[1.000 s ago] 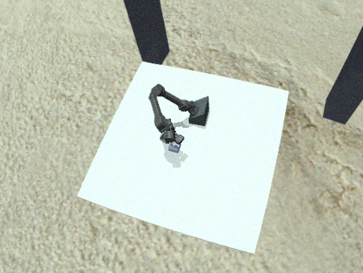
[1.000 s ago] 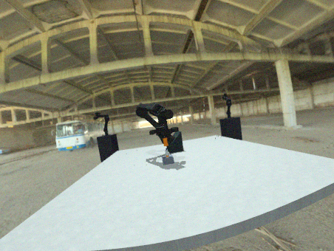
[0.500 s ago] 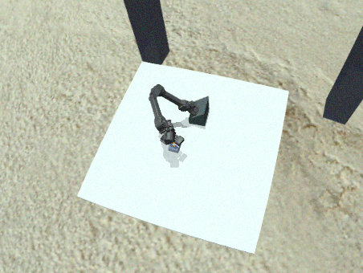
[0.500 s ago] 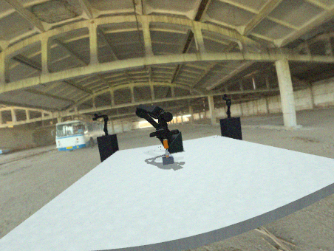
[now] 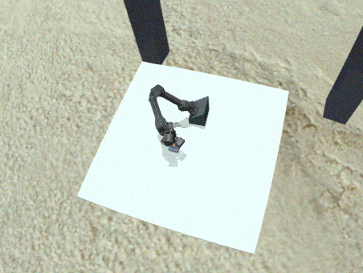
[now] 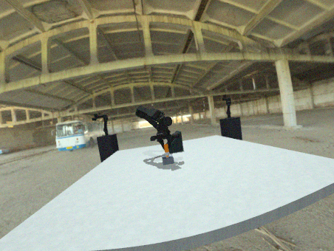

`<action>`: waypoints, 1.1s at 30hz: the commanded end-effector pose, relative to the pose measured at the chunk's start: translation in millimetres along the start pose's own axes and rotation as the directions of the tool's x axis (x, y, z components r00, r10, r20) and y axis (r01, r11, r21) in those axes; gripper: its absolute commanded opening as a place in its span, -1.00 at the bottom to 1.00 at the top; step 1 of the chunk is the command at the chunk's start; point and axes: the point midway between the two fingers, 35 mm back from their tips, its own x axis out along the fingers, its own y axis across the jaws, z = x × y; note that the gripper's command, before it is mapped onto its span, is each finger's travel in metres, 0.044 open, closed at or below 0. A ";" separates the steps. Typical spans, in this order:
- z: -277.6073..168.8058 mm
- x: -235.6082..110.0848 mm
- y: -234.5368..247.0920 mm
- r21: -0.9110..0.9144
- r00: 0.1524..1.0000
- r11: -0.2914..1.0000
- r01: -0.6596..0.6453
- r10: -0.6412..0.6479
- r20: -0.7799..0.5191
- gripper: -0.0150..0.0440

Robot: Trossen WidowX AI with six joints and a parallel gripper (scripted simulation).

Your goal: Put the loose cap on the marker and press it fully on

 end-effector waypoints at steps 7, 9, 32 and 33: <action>-0.6 15.9 -1.9 -0.003 1.000 1.000 0.007 -0.007 0.001 -0.49; -0.7 17.0 -2.0 -0.003 1.000 1.000 0.008 -0.008 0.001 -0.49; -0.8 16.4 -1.8 0.002 1.000 1.000 0.004 -0.004 0.000 0.75; -0.8 16.4 -1.8 0.002 1.000 1.000 0.004 -0.004 0.000 0.84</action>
